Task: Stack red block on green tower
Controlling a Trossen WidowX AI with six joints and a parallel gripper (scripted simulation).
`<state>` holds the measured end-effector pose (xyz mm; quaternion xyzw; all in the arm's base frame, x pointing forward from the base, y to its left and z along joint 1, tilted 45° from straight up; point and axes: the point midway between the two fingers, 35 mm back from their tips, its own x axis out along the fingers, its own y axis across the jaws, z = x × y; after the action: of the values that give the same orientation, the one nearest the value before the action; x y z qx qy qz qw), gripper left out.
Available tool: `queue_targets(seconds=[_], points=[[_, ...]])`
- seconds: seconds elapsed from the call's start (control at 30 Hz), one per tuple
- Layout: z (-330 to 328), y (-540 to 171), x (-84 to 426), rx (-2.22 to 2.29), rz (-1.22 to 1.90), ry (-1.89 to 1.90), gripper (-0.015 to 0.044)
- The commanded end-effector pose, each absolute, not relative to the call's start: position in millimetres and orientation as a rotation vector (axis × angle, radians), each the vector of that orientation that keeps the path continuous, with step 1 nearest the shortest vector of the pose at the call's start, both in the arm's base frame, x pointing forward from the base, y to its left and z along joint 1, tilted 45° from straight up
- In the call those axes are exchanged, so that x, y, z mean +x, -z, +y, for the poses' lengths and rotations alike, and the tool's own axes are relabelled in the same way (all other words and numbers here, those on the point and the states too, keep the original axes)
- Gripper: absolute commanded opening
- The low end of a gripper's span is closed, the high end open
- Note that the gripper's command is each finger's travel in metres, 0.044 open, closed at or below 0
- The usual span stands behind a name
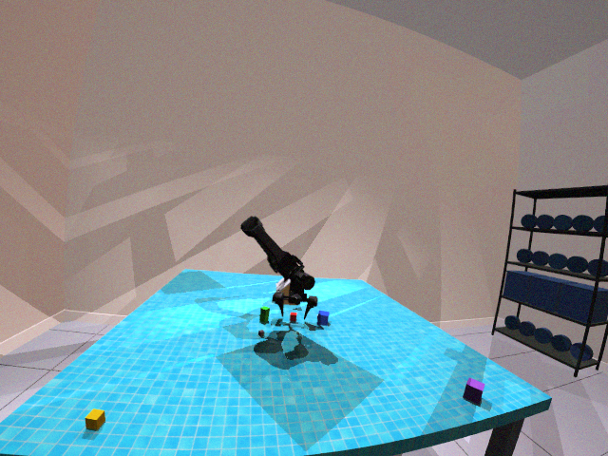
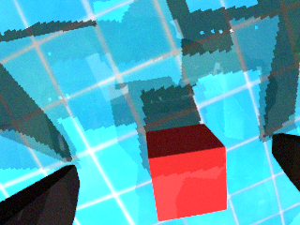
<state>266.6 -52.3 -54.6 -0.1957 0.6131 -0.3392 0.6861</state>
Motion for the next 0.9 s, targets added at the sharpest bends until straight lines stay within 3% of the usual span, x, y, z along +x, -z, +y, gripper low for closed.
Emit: queue_targets(seconds=[0.0, 0.3, 0.73, 0.87], points=[[-54.1, 55.4, 265.0, -0.447, 1.375, 0.762, 0.0440], [-53.9, 54.8, 265.0, -0.440, 1.376, 0.760, 0.0440], [-53.9, 54.8, 265.0, -0.440, 1.376, 0.760, 0.0099], [-53.9, 54.8, 265.0, -0.440, 1.376, 0.760, 0.0072]])
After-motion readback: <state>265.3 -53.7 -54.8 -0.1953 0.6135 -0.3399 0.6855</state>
